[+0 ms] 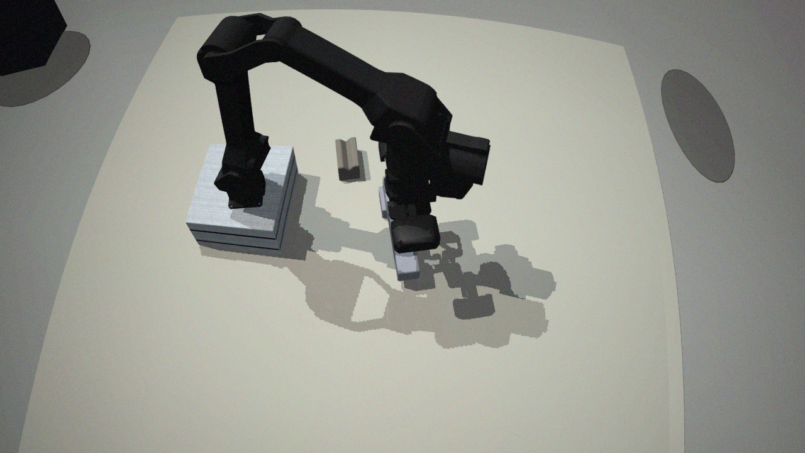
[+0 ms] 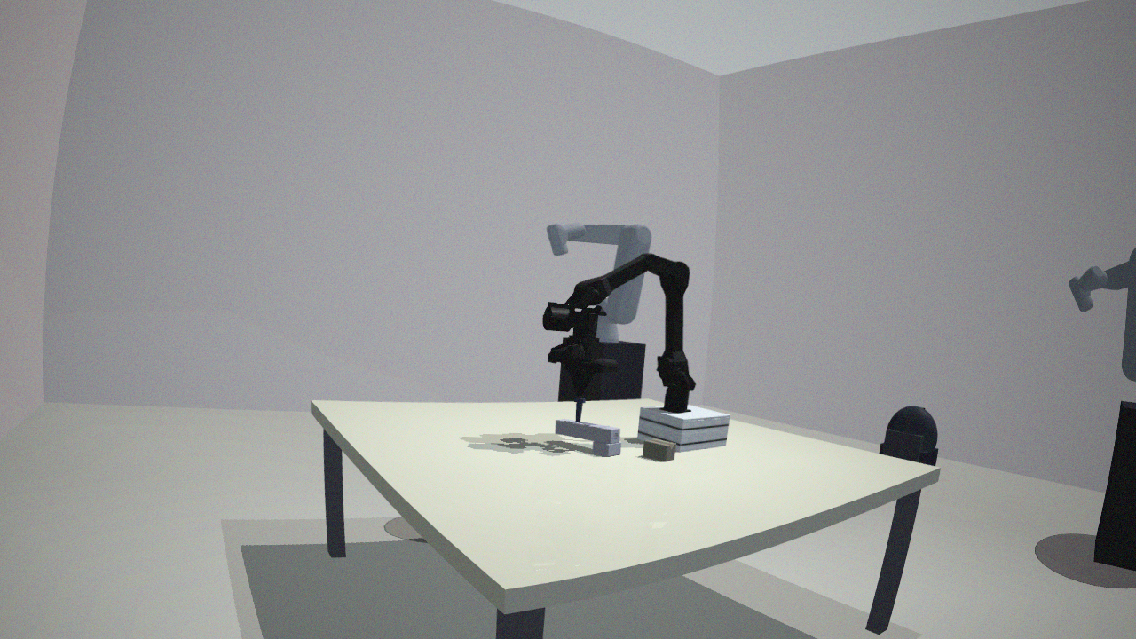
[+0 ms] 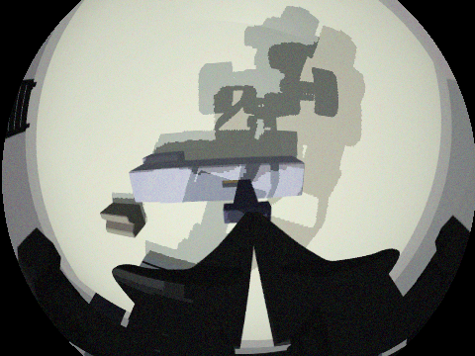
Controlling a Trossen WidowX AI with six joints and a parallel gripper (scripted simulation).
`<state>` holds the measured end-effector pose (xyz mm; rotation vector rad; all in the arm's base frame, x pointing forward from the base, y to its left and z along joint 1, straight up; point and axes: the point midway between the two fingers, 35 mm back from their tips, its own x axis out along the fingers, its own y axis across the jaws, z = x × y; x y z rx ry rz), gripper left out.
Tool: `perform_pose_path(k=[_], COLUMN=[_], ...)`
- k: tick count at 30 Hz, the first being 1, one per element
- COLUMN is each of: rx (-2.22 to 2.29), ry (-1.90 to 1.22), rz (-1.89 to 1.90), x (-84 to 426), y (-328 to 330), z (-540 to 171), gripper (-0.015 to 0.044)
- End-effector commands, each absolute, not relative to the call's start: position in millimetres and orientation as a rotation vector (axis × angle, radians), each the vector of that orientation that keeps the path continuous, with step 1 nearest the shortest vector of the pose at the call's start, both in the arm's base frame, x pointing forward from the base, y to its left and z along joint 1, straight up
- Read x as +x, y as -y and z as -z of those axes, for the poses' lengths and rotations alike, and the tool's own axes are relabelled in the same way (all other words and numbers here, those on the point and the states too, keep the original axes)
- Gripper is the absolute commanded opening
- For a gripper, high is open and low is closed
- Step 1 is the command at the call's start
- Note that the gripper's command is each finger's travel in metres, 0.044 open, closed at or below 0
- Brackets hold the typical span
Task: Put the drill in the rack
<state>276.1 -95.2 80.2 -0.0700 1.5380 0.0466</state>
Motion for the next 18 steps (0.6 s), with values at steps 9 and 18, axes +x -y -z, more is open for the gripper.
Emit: perform_pose_path(k=[9,18], rx=[-0.068,-0.068], ry=[-1.547,-1.547], rz=[-0.061,-0.061], x=[274.8,276.7], y=[92.4,93.4], z=[-69.6,-66.3], gripper=[0.0000,0.0000])
